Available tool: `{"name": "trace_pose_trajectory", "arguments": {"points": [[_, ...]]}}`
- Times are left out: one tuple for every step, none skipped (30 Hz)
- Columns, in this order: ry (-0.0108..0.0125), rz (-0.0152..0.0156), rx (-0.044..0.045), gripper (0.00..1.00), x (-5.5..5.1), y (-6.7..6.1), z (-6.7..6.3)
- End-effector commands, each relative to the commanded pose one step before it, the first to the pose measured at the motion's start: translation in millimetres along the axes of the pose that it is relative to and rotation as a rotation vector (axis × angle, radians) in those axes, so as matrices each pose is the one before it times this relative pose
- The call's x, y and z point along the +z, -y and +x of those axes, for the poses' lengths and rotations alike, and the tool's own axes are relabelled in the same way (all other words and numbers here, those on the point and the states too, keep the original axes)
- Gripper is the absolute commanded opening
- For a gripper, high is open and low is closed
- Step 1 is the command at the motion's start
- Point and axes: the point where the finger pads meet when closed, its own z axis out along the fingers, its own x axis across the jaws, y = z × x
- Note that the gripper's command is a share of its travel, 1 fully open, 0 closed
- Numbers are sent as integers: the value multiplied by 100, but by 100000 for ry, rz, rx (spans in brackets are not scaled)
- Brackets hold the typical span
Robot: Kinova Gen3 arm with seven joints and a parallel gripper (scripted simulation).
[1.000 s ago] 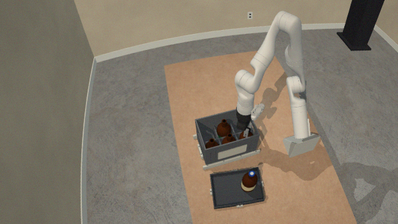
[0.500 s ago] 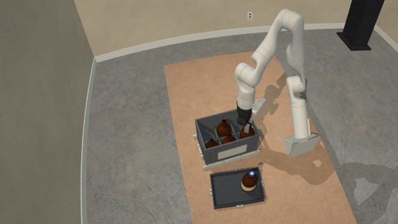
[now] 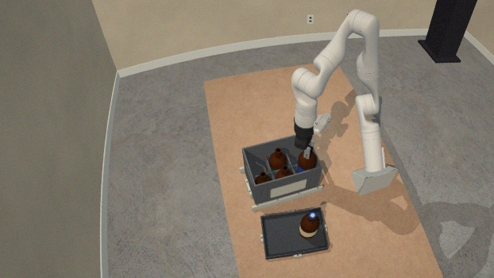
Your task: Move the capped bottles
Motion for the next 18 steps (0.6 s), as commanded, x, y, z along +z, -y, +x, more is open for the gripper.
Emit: {"name": "trace_pose_trajectory", "arguments": {"points": [[-209,-84,-37,0,-384,-16,48],[-56,-35,-5,0,-333,-16,10],[-56,-35,-5,0,-333,-16,10],[-56,-35,-5,0,-333,-16,10],[-56,-35,-5,0,-333,-16,10],[-56,-35,-5,0,-333,-16,10],[-56,-35,-5,0,-333,-16,11],[-56,-35,-5,0,-333,-17,11],[-56,-35,-5,0,-333,-17,11],[-56,-35,-5,0,-333,-17,11],[-56,-35,-5,0,-333,-17,11],[-56,-35,-5,0,-333,-17,12],[-56,-35,-5,0,-333,-17,12],[-56,-35,-5,0,-333,-17,12],[-56,-35,-5,0,-333,-17,12],[0,0,0,0,0,0,0],[0,0,0,0,0,0,0],[696,353,-77,0,357,167,-95]]}}
